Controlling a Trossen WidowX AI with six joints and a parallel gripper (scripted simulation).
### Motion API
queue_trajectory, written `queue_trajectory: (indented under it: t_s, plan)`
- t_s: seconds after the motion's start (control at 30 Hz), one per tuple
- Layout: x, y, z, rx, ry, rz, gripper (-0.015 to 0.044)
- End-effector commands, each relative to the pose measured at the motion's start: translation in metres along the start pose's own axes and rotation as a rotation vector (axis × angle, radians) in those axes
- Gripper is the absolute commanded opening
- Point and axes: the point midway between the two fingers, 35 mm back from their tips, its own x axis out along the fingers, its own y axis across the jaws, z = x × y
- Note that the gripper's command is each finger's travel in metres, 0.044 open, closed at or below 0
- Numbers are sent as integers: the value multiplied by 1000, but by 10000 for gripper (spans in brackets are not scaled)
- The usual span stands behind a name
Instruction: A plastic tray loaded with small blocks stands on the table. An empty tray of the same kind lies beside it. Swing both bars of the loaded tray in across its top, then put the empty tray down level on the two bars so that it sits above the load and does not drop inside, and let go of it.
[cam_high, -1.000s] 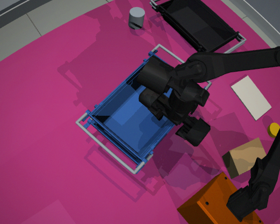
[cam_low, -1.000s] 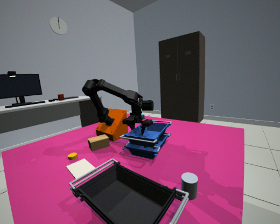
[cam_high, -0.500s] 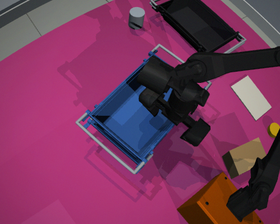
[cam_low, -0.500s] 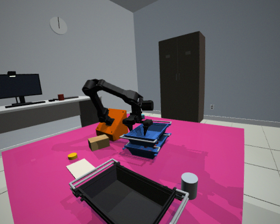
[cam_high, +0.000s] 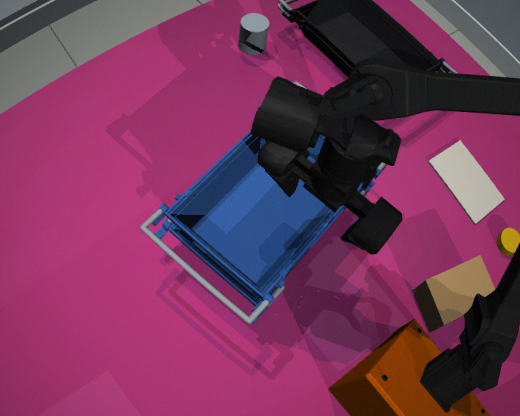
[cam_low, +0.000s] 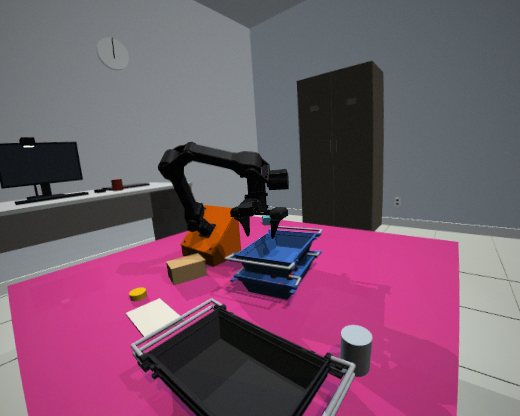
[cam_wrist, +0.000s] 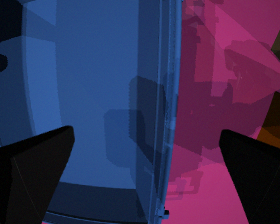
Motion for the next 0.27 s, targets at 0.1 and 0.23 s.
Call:
queue_trajectory:
  t_s: [0.1, 0.23]
  plan:
    - [-41, -4, 0, 2, 1, -4, 440]
    - [-43, -5, 0, -1, -2, 1, 440]
